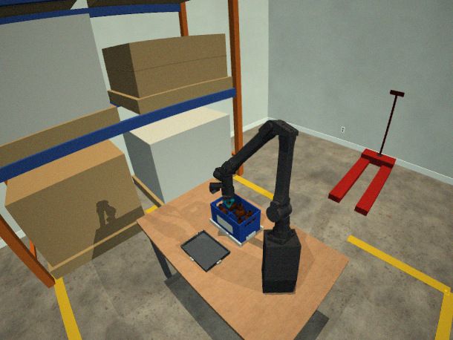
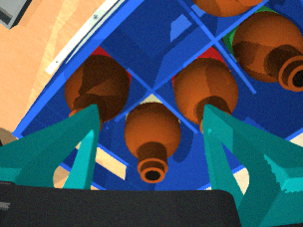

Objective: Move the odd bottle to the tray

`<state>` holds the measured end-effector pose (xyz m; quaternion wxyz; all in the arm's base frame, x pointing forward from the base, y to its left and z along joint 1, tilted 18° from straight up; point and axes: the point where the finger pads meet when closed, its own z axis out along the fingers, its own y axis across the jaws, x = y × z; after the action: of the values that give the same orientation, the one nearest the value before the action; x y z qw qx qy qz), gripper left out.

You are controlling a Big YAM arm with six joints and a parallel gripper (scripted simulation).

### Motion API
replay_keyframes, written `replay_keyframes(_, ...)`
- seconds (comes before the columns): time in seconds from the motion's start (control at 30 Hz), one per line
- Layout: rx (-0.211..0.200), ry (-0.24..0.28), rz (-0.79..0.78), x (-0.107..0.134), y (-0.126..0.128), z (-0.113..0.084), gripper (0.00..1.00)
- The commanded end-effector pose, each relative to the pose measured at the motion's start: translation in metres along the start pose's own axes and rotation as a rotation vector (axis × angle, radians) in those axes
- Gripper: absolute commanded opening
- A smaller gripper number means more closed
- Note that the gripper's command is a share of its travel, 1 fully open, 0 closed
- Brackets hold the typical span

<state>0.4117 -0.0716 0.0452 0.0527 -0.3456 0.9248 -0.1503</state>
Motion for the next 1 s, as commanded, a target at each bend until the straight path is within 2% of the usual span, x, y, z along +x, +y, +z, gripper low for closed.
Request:
replay_keyframes(0.0,0.032,-0.02,0.057,-0.005,-0.0199,-0.0067,0.61)
replay_keyframes(0.1,0.031,-0.028,0.035,-0.0131,-0.0136,-0.0087,0.61)
replay_keyframes(0.97,0.031,-0.025,0.04,-0.0107,-0.0154,-0.0076,0.61)
